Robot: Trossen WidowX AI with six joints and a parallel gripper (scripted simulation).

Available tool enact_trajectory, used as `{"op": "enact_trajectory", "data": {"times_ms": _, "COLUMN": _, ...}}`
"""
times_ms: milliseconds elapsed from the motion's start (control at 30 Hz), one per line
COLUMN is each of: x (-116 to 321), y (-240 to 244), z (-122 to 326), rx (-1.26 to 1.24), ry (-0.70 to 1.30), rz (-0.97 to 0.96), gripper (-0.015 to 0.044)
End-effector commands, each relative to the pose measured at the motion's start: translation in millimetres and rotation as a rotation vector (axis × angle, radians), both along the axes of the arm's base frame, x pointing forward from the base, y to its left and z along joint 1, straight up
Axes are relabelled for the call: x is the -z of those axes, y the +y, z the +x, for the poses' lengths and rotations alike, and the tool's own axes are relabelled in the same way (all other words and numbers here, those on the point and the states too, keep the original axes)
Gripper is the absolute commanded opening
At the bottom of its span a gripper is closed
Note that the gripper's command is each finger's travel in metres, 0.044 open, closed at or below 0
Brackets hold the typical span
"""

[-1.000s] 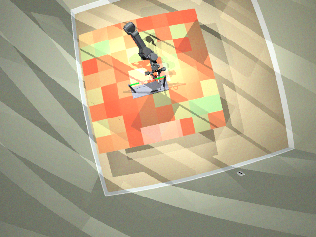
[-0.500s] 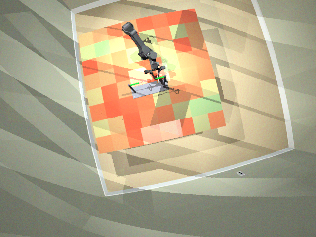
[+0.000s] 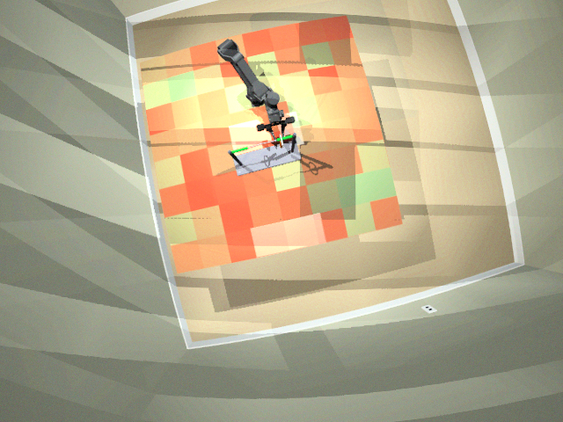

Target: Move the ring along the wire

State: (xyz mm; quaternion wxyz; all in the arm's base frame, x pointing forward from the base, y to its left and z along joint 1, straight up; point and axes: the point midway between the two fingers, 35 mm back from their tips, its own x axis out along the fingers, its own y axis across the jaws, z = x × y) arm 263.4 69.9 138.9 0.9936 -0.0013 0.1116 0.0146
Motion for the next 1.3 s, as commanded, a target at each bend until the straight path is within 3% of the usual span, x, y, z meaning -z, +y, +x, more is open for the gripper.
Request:
{"op": "enact_trajectory", "data": {"times_ms": 0, "x": 0, "y": -1, "z": 0, "rx": 0.005, "ry": 0.000, "rz": 0.003, "gripper": 0.0160}}
{"op": "enact_trajectory", "data": {"times_ms": 333, "x": 0, "y": -1, "z": 0, "rx": 0.005, "ry": 0.000, "rz": 0.003, "gripper": 0.0160}}
{"op": "enact_trajectory", "data": {"times_ms": 700, "x": -11, "y": -2, "z": -48, "rx": 0.000, "ry": 0.002, "rz": 0.001, "gripper": 0.0440}}
{"op": "enact_trajectory", "data": {"times_ms": 1267, "x": -11, "y": -2, "z": -49, "rx": 0.000, "ry": 0.002, "rz": 0.000, "gripper": 0.0440}}
